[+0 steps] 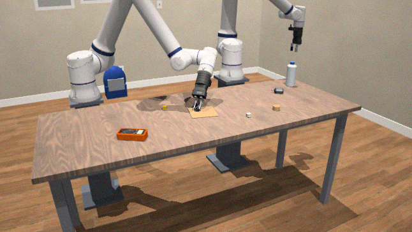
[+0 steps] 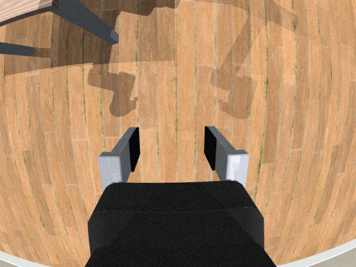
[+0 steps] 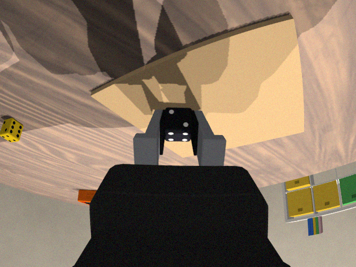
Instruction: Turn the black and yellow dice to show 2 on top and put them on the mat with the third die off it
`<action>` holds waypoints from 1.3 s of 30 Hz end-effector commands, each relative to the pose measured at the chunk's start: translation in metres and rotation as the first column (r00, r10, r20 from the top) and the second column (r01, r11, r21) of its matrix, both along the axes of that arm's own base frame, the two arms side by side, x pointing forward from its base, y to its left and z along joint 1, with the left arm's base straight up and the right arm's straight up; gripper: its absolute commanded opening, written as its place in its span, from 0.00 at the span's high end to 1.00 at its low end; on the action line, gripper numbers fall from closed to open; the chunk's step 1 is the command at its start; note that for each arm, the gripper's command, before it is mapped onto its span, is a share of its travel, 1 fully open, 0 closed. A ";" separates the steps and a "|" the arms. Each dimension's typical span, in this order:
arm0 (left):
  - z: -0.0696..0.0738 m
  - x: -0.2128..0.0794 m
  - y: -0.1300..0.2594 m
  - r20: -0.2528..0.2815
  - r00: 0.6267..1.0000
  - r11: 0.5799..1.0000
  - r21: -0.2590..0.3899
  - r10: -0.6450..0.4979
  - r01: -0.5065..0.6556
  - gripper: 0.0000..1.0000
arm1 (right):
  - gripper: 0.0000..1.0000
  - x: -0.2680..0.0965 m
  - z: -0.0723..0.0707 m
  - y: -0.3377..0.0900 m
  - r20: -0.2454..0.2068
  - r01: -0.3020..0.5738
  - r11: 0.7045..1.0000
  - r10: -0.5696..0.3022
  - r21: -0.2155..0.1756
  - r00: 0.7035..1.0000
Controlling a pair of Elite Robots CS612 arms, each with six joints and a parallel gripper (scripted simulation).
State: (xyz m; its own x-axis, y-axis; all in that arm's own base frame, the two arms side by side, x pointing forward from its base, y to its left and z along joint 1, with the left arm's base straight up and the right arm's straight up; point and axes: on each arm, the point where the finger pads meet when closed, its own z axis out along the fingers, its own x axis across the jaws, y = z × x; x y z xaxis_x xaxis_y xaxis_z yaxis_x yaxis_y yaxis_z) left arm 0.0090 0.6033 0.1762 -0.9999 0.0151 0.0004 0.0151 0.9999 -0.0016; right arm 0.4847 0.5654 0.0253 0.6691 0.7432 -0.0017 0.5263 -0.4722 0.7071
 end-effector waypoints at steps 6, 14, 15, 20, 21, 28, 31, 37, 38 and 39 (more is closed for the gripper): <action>0.001 0.000 0.001 0.000 1.000 1.000 0.002 0.000 0.000 0.00 | 0.60 0.000 0.001 0.000 0.001 0.000 1.000 0.000 0.001 1.000; 0.001 0.000 0.001 0.000 1.000 1.000 0.002 0.000 0.000 0.00 | 0.60 0.000 0.001 0.000 0.001 0.000 1.000 0.000 0.001 1.000; 0.001 0.000 0.001 0.000 1.000 1.000 0.002 0.000 0.000 0.00 | 0.60 0.000 0.001 0.000 0.001 0.000 1.000 0.000 0.001 1.000; 0.001 0.000 0.001 0.000 1.000 1.000 0.002 0.000 0.000 0.00 | 0.60 0.000 0.001 0.000 0.001 0.000 1.000 0.000 0.001 1.000; 0.001 0.000 0.001 0.000 1.000 1.000 0.002 0.000 0.000 0.00 | 0.60 0.000 0.001 0.000 0.001 0.000 1.000 0.000 0.001 1.000; 0.001 0.000 0.001 0.000 1.000 1.000 0.002 0.000 0.000 0.00 | 0.60 0.000 0.009 0.000 0.001 0.000 1.000 0.000 0.001 1.000; 0.001 0.000 0.001 0.000 1.000 1.000 0.002 0.000 0.000 0.00 | 0.60 0.000 0.019 0.000 0.001 0.000 1.000 0.000 0.001 1.000; 0.001 0.000 0.001 0.000 1.000 1.000 0.002 0.000 0.000 0.00 | 0.60 0.000 0.044 0.000 0.001 0.000 1.000 0.000 0.001 1.000; 0.001 0.000 0.001 0.000 1.000 1.000 0.002 0.000 0.000 0.00 | 0.60 0.000 0.048 0.000 0.001 0.000 1.000 0.000 0.001 1.000; 0.001 0.000 0.001 0.000 1.000 1.000 0.002 0.000 0.000 0.00 | 0.60 0.000 0.052 0.000 0.001 0.000 1.000 0.000 0.001 1.000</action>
State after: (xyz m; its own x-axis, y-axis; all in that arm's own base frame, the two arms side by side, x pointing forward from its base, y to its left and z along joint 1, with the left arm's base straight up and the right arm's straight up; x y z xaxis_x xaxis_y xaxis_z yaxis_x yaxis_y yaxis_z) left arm 0.0090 0.6033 0.1762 -0.9999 0.0151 0.0004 0.0151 0.9999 -0.0016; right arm 0.4848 0.5655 0.0598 0.6688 0.7435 -0.0013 0.5263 -0.4722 0.7071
